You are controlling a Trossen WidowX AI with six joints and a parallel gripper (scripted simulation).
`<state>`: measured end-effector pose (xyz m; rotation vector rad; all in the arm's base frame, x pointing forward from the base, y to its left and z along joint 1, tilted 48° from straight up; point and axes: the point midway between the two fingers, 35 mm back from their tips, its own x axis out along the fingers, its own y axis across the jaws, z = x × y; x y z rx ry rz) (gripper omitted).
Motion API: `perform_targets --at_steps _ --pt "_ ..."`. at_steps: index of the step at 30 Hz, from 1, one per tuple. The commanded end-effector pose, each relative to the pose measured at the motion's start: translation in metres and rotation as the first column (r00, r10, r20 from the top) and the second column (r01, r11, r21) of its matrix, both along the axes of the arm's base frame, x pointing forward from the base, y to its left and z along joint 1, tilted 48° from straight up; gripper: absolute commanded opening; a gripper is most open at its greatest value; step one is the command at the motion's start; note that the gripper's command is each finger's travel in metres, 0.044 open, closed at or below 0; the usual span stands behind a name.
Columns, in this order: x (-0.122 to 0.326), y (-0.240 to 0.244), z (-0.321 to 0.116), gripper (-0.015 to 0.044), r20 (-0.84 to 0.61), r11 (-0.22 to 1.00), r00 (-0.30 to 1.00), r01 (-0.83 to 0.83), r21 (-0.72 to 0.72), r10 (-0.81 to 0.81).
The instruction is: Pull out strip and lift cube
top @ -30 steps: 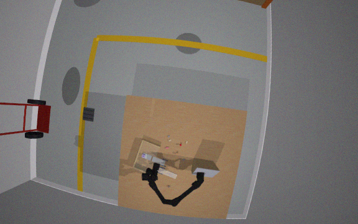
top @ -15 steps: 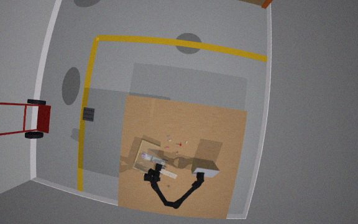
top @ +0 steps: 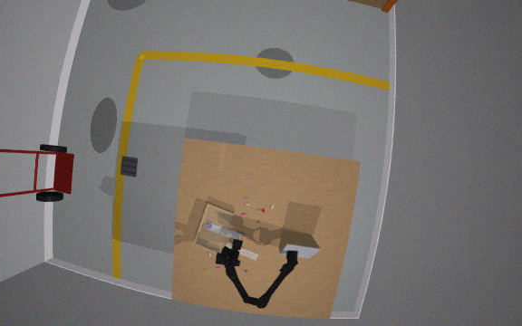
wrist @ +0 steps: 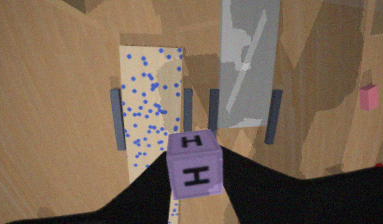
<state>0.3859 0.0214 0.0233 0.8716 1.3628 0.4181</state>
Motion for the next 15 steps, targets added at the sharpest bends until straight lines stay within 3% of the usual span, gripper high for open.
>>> perform_targets --at_steps 1,15 --pt "-0.014 0.001 -0.002 0.0000 0.000 1.000 1.000 -0.002 0.004 0.002" --pt "-0.065 0.006 -0.014 0.0000 -0.003 1.000 1.000 -0.003 0.004 0.003"
